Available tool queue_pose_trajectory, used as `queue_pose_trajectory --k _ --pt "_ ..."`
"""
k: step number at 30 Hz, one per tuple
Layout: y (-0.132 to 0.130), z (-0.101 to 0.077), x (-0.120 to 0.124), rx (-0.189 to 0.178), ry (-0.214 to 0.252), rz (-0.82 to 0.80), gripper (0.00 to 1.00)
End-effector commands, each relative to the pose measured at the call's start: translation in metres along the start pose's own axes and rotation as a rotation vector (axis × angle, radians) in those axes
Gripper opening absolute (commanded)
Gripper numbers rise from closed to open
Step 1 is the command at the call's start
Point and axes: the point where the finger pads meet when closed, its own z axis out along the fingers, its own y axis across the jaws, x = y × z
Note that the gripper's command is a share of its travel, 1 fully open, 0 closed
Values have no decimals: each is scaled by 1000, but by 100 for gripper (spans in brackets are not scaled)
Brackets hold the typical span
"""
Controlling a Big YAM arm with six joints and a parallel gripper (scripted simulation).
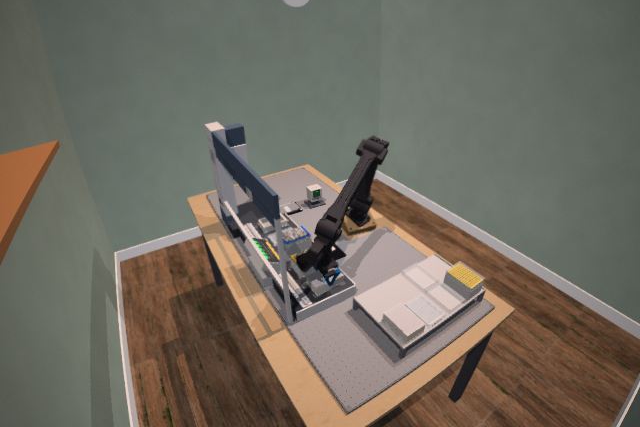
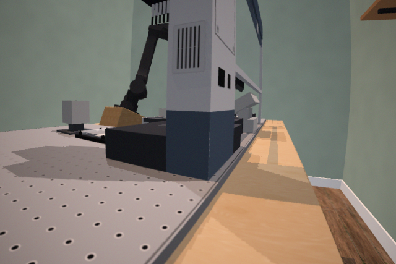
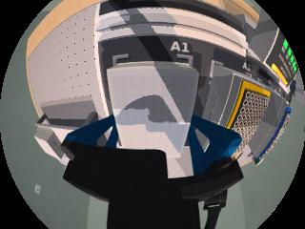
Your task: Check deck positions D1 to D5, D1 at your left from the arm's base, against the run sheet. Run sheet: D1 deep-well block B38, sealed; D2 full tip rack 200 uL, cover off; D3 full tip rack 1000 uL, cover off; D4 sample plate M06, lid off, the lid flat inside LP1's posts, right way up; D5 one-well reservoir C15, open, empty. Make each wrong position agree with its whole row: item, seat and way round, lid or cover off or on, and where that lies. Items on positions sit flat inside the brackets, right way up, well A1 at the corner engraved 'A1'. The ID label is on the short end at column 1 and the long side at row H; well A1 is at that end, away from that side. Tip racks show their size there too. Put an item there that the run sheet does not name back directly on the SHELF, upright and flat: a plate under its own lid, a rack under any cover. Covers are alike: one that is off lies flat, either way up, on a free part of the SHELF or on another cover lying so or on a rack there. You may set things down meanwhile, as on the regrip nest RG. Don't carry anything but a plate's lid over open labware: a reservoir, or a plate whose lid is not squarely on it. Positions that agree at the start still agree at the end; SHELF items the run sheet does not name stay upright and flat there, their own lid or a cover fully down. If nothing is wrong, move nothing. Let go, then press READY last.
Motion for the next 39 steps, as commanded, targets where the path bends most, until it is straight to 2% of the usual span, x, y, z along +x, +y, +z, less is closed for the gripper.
queue_pose_trajectory --k 1,12,15,16,17,22,25,30,32,33,36,39 --pt "11 -16 -10 -22 -39 -10 0" --pt "11 -16 -10 -22 -39 -10 0" --pt "14 -21 -7 -22 -39 -16 0" --pt "19 -34 -12 -36 -62 -22 0" --pt "19 -39 -15 -39 -68 -23 0" --pt "14 -49 -18 -38 -73 -17 0" --pt "13 -50 -18 -33 -64 -14 0" --pt "14 -63 -17 -40 -73 -18 0" --pt "14 -63 -17 -40 -73 -18 0" --pt "12 -47 -18 -22 -40 -7 0" --pt "14 -70 -17 -39 -73 -18 0" --pt "14 -75 -17 -39 -74 -18 0"
